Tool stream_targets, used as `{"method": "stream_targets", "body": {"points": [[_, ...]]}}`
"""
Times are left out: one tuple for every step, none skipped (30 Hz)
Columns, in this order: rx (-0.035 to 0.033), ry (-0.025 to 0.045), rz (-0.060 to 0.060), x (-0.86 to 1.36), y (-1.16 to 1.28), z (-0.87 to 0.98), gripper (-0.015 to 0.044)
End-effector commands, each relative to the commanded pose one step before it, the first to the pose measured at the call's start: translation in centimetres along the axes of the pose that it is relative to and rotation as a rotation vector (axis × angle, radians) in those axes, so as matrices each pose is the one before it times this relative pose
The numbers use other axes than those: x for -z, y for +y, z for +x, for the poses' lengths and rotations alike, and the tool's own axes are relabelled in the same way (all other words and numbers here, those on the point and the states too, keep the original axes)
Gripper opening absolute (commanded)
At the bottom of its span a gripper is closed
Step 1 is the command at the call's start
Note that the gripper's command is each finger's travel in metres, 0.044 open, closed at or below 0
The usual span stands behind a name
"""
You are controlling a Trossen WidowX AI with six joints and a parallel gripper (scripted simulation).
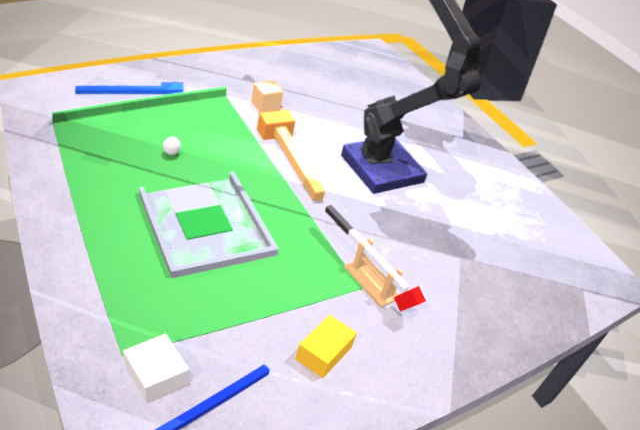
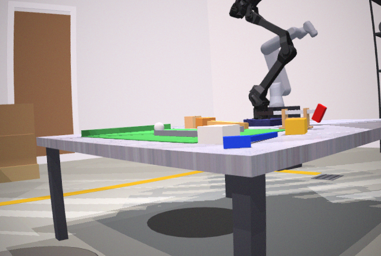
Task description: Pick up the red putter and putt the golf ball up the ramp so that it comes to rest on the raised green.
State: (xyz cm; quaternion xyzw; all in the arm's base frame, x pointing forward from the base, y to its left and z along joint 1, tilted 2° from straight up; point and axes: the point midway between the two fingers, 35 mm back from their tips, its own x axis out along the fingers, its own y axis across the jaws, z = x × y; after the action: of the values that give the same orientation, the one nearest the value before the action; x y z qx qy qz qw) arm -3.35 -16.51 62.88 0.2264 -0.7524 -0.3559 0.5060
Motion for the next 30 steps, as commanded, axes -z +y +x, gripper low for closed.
{"method": "stream_targets", "body": {"points": [[0.09621, 0.2172, -0.1441, 5.508, -3.964, -0.566, 0.044], [0.01408, 0.05089, -0.0287, 1.363, -0.551, -0.006, 0.044], [0.01199, 0.0516, -0.0287, 1.396, -0.49, -0.005, 0.044], [0.00988, 0.05221, -0.0288, 1.426, -0.428, -0.004, 0.044], [0.00775, 0.05273, -0.029, 1.453, -0.364, -0.002, 0.044], [0.00563, 0.05315, -0.0291, 1.477, -0.3, 0.001, 0.044], [0.00875, 0.05382, -0.0419, 1.498, -0.354, 0.047, 0.044], [0.00646, 0.05713, -0.0443, 1.6, -0.289, 0.053, 0.044], [0.00365, 0.05751, -0.0445, 1.62, -0.201, 0.059, 0.044], [0.00085, 0.05773, -0.0448, 1.635, -0.113, 0.066, 0.044], [-0.00192, 0.0578, -0.0451, 1.645, -0.025, 0.074, 0.044], [-0.00466, 0.05772, -0.0454, 1.65, 0.063, 0.082, 0.044], [-0.00736, 0.0575, -0.0458, 1.65, 0.15, 0.09, 0.044], [-0.01, 0.05715, -0.0462, 1.644, 0.237, 0.098, 0.044], [-0.01259, 0.05667, -0.0466, 1.634, 0.322, 0.108, 0.044], [-0.01511, 0.05607, -0.047, 1.62, 0.405, 0.117, 0.044], [-0.02091, 0.04925, -0.0403, 1.456, 0.575, 0.048, 0.044], [-0.02246, 0.04762, -0.0402, 1.411, 0.63, 0.055, 0.044], [-0.02425, 0.04671, -0.0406, 1.387, 0.693, 0.063, 0.044], [-0.02598, 0.04573, -0.0411, 1.361, 0.753, 0.071, 0.044], [-0.02763, 0.04469, -0.0416, 1.331, 0.811, 0.08, 0.044], [-0.02837, 0.04379, -0.0427, 1.304, 0.845, 0.109, 0.044], [-0.02851, 0.04301, -0.0441, 1.277, 0.862, 0.151, 0.044], [-0.02985, 0.04192, -0.0447, 1.241, 0.912, 0.164, 0.044], [-0.03127, 0.04075, -0.0452, 1.203, 0.963, 0.173, 0.044], [-0.03156, 0.0399, -0.0462, 1.168, 0.982, 0.207, 0.044], [-0.03829, 0.04193, -0.0451, 1.239, 1.183, 0.237, 0.044], [-0.0396, 0.04072, -0.0457, 1.195, 1.233, 0.25, 0.044], [-0.04072, 0.03937, -0.0463, 1.146, 1.277, 0.262, 0.044], [-0.04174, 0.03801, -0.0468, 1.096, 1.318, 0.275, 0.044]]}}
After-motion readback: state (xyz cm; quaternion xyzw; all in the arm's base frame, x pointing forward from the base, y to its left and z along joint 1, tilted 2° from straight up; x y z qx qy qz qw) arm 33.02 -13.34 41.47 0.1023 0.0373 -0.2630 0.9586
